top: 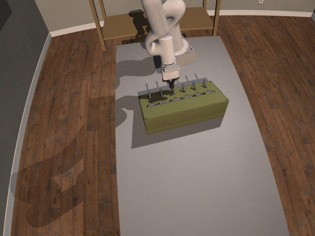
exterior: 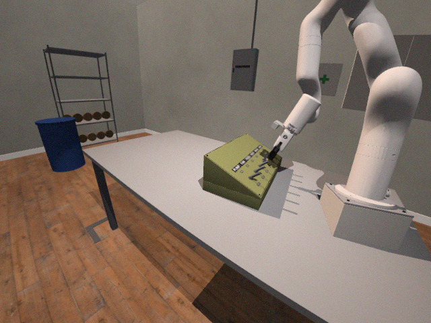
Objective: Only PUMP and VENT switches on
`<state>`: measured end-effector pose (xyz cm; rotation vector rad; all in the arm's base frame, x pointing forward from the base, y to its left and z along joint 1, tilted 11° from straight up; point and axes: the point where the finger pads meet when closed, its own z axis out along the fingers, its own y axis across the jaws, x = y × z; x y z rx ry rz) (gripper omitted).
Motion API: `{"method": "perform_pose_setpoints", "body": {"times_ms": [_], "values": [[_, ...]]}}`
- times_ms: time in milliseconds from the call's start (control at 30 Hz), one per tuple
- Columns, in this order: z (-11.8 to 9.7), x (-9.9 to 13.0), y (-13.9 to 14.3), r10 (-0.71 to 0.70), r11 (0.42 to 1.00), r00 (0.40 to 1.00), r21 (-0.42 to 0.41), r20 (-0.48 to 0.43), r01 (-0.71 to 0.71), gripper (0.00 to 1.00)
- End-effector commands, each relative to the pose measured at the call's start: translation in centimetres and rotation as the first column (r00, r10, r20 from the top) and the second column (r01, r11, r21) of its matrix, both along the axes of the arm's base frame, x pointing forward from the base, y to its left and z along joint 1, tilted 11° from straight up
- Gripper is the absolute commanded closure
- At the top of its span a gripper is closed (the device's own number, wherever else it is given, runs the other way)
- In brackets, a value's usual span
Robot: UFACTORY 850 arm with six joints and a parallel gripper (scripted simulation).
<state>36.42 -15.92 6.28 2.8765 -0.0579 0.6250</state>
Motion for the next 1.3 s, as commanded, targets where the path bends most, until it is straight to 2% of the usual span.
{"method": "perform_pose_setpoints", "body": {"times_ms": [0, 700, 1267], "values": [[0.1, 0.1, 0.0, 0.000, 1.000, 1.000, 0.000, 0.001, 0.000, 1.00], [0.1, 0.1, 0.0, 0.000, 1.000, 1.000, 0.000, 0.001, 0.000, 1.00], [-0.4, -1.0, 0.0, 0.000, 1.000, 1.000, 0.000, 0.001, 0.000, 1.00]]}}
